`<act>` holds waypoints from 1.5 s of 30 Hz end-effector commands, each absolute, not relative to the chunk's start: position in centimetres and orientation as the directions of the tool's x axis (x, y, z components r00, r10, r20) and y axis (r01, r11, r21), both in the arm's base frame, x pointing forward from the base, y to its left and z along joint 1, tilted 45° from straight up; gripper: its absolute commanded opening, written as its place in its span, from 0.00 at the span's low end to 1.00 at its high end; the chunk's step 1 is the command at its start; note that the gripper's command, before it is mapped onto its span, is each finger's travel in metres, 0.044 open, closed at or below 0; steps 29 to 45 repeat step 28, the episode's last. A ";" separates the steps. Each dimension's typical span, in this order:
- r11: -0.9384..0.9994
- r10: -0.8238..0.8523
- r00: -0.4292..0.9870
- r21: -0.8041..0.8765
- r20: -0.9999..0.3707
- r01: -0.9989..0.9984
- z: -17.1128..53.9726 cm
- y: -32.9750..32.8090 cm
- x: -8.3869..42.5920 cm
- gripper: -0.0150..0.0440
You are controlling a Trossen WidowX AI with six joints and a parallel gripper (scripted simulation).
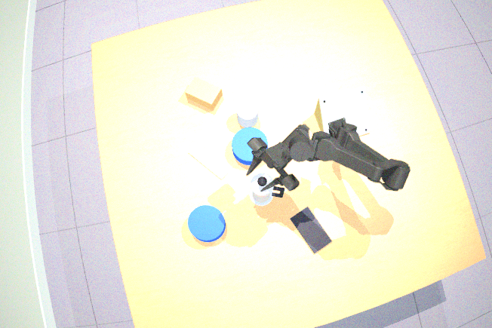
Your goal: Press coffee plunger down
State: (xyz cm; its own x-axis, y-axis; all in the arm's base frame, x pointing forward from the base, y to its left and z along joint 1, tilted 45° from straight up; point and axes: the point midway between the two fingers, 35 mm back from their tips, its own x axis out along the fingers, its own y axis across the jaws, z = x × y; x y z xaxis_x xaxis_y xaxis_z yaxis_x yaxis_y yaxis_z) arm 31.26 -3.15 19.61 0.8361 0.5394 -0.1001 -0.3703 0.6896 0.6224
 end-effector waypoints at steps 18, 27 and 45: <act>0.680 0.547 0.829 0.636 -0.110 -0.364 25.2 -8.3 28.9 1.00; 0.682 0.545 0.831 0.637 -0.113 -0.360 25.1 -8.4 29.1 1.00; 0.682 0.545 0.831 0.637 -0.113 -0.360 25.1 -8.4 29.1 1.00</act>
